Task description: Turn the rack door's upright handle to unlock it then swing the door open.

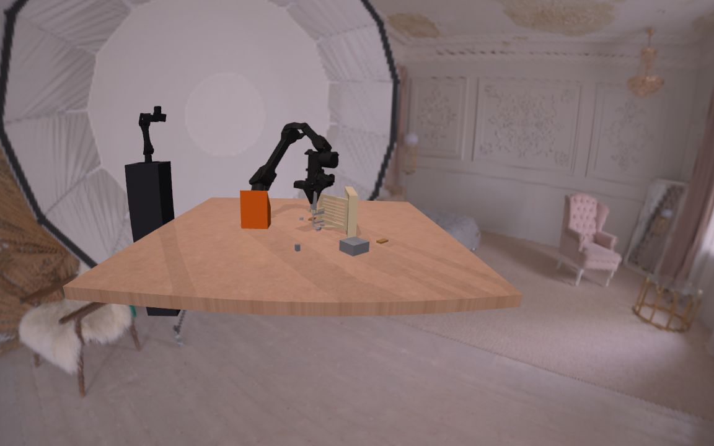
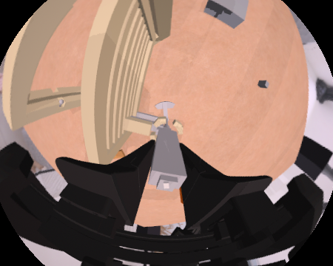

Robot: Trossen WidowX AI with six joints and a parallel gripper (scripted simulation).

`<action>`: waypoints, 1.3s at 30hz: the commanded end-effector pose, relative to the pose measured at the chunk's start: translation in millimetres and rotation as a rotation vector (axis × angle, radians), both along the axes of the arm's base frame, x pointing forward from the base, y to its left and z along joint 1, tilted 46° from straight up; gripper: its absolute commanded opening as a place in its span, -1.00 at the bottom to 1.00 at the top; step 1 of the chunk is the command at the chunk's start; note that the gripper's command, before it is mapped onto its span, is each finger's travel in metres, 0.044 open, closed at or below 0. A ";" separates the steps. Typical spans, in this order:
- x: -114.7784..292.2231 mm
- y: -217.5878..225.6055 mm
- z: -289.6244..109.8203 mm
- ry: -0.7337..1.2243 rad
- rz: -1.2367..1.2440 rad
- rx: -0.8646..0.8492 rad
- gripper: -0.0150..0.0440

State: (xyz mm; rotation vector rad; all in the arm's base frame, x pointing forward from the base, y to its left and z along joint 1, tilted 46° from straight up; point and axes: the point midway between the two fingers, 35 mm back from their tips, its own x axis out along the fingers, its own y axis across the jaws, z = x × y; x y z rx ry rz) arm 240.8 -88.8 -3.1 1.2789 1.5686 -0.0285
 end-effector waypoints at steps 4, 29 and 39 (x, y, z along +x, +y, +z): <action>-6.7 -7.9 -10.0 -0.088 0.085 -0.016 -0.45; -25.4 -44.9 -49.0 -0.346 0.350 -0.071 -0.45; -27.0 -63.1 -66.4 -0.460 0.468 -0.096 -0.45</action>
